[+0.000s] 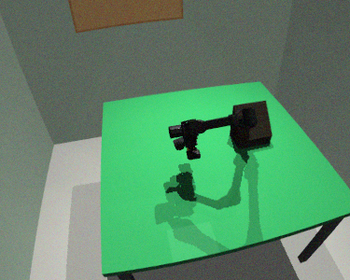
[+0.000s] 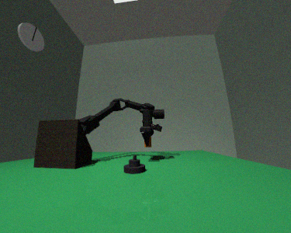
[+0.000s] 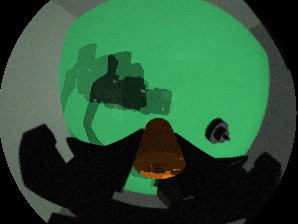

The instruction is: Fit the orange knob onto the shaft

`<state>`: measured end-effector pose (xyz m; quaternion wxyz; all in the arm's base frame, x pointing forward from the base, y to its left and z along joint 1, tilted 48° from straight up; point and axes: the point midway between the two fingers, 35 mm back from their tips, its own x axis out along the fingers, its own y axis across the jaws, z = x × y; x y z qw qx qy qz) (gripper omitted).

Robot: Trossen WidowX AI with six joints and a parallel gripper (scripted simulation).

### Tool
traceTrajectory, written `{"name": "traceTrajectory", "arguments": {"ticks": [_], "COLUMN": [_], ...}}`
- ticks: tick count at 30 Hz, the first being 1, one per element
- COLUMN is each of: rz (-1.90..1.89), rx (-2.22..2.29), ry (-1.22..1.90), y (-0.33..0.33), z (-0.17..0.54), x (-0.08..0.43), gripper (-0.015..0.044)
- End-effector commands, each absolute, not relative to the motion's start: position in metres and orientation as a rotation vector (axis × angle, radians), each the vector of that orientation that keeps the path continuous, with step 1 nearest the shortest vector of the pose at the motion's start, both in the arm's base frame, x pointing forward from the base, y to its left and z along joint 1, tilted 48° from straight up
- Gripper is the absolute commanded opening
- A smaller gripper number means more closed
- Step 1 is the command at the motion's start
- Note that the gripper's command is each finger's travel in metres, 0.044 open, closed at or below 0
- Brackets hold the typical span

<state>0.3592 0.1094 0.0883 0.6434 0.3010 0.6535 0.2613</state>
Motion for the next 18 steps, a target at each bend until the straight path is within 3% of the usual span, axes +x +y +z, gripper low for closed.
{"name": "traceTrajectory", "arguments": {"ticks": [1,18], "rz": [0.603,0.594], "rx": [0.684,0.686], "ry": [1.48,1.49], "y": [0.088,0.058], "z": [0.109,0.117], "x": [0.357,0.35], "gripper": [0.0,0.0]}}
